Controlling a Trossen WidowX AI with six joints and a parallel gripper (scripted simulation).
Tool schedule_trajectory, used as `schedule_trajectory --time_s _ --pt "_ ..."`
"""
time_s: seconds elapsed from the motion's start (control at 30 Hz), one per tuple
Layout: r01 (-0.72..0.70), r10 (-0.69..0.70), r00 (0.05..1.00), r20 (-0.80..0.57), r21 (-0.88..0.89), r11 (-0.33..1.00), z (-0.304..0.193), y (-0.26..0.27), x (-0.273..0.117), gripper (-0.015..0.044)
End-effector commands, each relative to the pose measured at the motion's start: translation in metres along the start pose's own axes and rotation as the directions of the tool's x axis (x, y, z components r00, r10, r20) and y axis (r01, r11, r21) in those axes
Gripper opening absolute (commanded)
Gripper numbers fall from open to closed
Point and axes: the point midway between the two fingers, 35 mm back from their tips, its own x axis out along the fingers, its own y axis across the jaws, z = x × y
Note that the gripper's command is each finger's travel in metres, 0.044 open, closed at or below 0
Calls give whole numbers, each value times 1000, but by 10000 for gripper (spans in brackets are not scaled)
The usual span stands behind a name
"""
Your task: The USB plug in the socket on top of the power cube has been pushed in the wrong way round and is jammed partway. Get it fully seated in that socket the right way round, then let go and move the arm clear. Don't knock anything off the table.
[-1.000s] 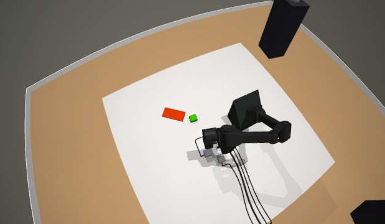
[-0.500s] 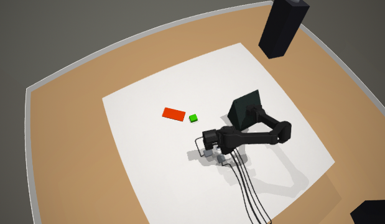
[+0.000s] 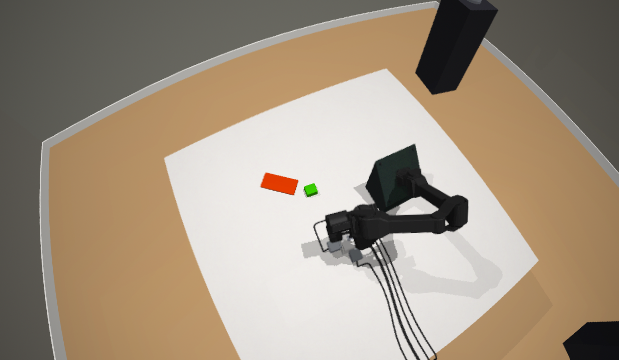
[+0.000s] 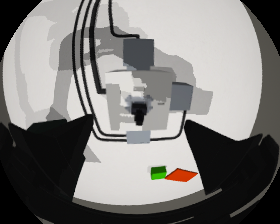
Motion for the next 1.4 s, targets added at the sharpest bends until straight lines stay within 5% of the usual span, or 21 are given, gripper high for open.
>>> schedule_trajectory --time_s 0.0,0.07,0.6,1.37 --pt "-4 4 1000 6 7 1000 0 1 4 440" --pt "-4 4 1000 6 7 1000 0 1 4 440" --pt "-1 1 1000 0 -1 1000 0 0 2 20" --pt "-1 1 1000 0 1 1000 0 0 0 0"
